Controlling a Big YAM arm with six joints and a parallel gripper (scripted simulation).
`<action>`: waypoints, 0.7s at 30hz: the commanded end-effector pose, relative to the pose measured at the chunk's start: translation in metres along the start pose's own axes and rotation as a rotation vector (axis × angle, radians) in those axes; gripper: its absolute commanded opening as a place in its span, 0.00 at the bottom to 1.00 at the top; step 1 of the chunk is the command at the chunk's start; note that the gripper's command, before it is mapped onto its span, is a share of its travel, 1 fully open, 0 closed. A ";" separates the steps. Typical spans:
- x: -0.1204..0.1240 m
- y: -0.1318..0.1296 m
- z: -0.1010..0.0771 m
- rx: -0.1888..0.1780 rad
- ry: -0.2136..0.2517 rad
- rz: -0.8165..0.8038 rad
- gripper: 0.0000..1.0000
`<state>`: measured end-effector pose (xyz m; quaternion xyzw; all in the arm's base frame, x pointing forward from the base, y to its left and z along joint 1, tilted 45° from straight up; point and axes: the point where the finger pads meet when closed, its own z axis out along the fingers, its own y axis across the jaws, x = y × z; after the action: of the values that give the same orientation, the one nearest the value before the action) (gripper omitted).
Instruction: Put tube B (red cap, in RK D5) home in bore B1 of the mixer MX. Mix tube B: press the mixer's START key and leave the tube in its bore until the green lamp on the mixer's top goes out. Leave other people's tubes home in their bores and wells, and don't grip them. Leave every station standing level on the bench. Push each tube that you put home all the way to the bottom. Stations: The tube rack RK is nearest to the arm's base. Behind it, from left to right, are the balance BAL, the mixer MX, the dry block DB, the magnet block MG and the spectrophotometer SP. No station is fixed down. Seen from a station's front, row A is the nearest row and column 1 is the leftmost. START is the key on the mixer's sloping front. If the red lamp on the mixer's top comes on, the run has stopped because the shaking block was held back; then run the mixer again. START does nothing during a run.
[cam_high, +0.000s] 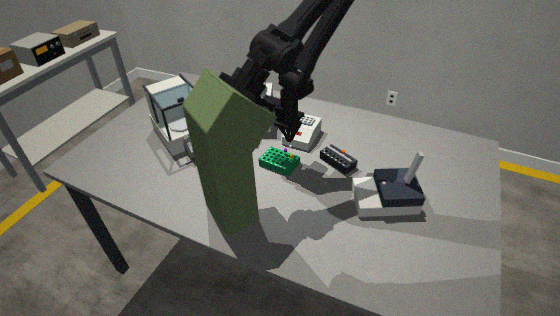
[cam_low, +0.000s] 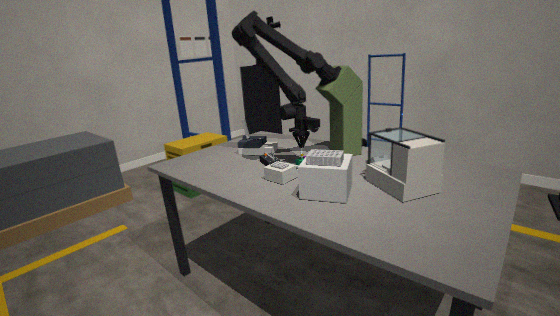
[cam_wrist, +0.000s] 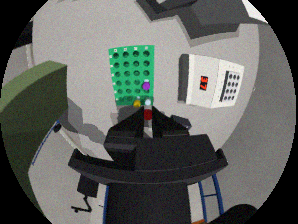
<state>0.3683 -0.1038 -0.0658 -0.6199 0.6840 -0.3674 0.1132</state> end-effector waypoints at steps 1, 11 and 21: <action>0.001 0.023 -0.010 -0.040 -0.004 0.004 0.09; 0.001 0.023 -0.010 -0.040 -0.004 0.004 0.09; -0.004 0.016 -0.027 -0.018 -0.011 -0.004 0.09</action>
<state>0.3616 -0.0998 -0.0590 -0.6207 0.6820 -0.3694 0.1144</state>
